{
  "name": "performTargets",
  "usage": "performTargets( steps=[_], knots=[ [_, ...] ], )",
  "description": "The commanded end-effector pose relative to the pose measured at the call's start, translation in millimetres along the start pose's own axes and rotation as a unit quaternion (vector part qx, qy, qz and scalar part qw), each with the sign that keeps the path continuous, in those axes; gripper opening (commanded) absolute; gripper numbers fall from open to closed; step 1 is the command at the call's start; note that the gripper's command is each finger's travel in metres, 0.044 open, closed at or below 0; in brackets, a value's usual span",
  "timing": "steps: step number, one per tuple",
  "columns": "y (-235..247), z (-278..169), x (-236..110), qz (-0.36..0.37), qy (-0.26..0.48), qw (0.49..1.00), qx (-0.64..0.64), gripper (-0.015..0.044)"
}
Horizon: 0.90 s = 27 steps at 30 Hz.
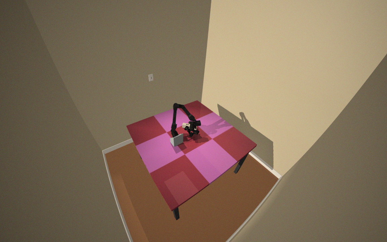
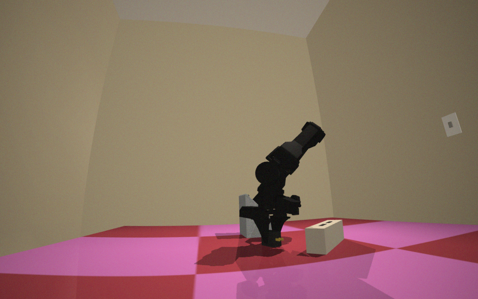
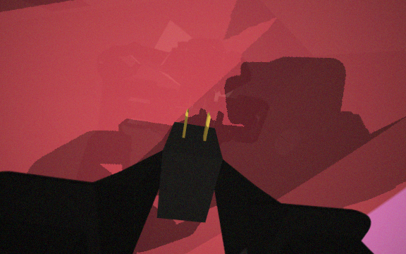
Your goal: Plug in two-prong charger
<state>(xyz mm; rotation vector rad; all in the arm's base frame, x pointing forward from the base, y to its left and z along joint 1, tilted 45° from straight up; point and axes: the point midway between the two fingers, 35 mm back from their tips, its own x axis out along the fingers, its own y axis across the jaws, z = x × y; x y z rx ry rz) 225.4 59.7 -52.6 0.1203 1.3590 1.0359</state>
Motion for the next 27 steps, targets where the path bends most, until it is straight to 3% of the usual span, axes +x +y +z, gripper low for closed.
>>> performTargets(
  steps=[1, 5, 9, 21, 27],
  knots=[
    [0, 0, 0, 0.000, 0.000, 1.000, 0.000, 0.0131],
    [0, 0, 0, 0.000, 0.000, 1.000, 0.000, 0.0105],
    [-1, 0, -7, 0.000, 0.000, 1.000, 0.000, 0.0000],
    [0, -12, -51, 0.002, 0.001, 1.000, 0.006, 0.0000],
    [1, -15, -54, 0.002, 0.001, 1.000, 0.002, 0.0000]
  ],
)
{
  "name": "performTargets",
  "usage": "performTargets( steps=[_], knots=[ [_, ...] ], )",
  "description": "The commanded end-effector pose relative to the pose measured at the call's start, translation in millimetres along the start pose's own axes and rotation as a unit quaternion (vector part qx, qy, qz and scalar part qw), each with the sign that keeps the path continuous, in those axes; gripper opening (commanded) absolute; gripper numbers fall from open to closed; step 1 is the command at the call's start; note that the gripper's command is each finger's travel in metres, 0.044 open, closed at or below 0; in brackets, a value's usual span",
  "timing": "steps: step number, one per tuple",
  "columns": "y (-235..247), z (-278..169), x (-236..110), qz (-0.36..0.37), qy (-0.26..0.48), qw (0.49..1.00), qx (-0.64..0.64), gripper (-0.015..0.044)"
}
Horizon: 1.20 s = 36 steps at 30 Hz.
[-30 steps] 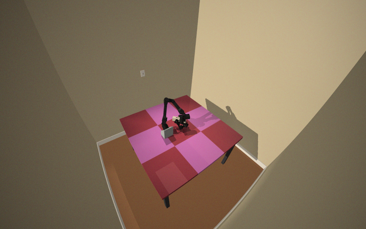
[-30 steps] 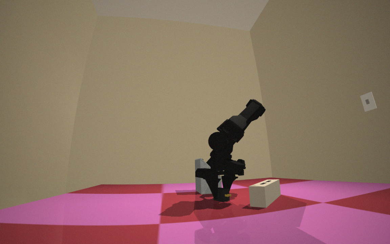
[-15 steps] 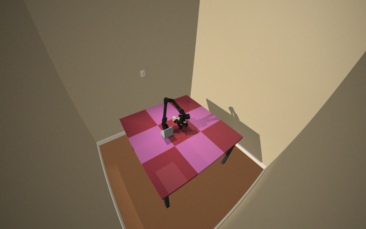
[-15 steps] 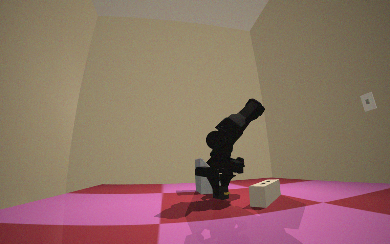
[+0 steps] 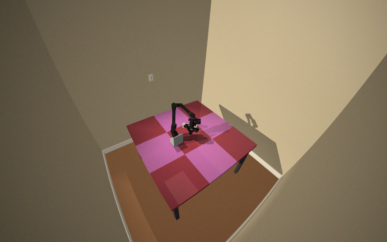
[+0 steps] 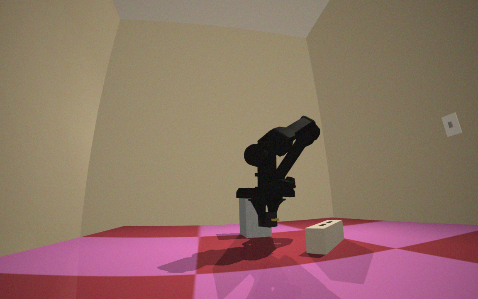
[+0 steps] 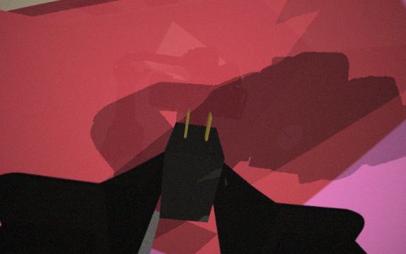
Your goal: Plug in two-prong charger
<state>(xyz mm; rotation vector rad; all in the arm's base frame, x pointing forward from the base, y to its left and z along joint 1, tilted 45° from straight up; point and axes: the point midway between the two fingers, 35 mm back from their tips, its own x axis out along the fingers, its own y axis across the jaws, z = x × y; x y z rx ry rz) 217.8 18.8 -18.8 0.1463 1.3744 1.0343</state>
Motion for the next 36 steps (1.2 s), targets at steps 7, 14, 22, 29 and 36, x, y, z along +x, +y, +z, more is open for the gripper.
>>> performTargets(
  steps=[7, 14, 22, 29, 36],
  knots=[
    [4, 8, 6, -0.010, 0.000, 0.999, -0.035, 0.0000],
    [10, 14, 16, -0.013, 0.000, 0.998, -0.064, 0.0000],
    [16, 20, 28, -0.015, 0.000, 0.995, -0.097, 0.0000],
    [20, 24, 32, -0.016, 0.000, 0.994, -0.111, 0.0000],
    [23, 35, 33, -0.016, 0.000, 0.993, -0.117, 0.0000]
  ],
)
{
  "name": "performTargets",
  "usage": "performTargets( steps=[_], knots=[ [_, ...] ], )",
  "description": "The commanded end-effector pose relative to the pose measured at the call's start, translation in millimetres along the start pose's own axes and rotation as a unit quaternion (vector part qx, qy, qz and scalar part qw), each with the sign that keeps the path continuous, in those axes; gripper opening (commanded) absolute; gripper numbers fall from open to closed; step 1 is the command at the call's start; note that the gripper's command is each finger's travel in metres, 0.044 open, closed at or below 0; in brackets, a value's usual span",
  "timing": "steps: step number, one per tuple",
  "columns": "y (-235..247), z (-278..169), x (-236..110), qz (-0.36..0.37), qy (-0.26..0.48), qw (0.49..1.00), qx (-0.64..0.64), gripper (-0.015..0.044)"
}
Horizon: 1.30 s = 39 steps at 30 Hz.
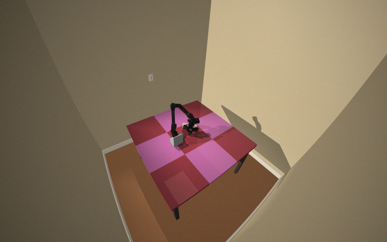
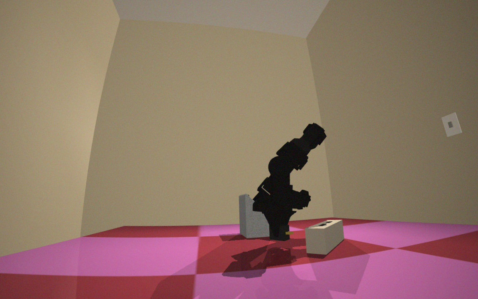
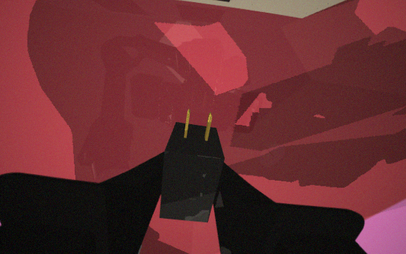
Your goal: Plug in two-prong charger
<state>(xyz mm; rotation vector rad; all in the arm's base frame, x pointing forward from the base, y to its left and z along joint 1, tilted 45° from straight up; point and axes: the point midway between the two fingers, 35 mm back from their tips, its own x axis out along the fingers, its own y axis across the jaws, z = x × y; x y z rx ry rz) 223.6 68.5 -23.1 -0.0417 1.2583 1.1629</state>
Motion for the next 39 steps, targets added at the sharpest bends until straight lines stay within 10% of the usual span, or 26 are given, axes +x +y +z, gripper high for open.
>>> performTargets(
  steps=[1, 39],
  knots=[
    [-1, 9, -3, -0.006, -0.006, 1.000, -0.006, 0.0000],
    [7, 52, 2, -0.005, -0.009, 1.000, -0.030, 0.0000]
  ],
)
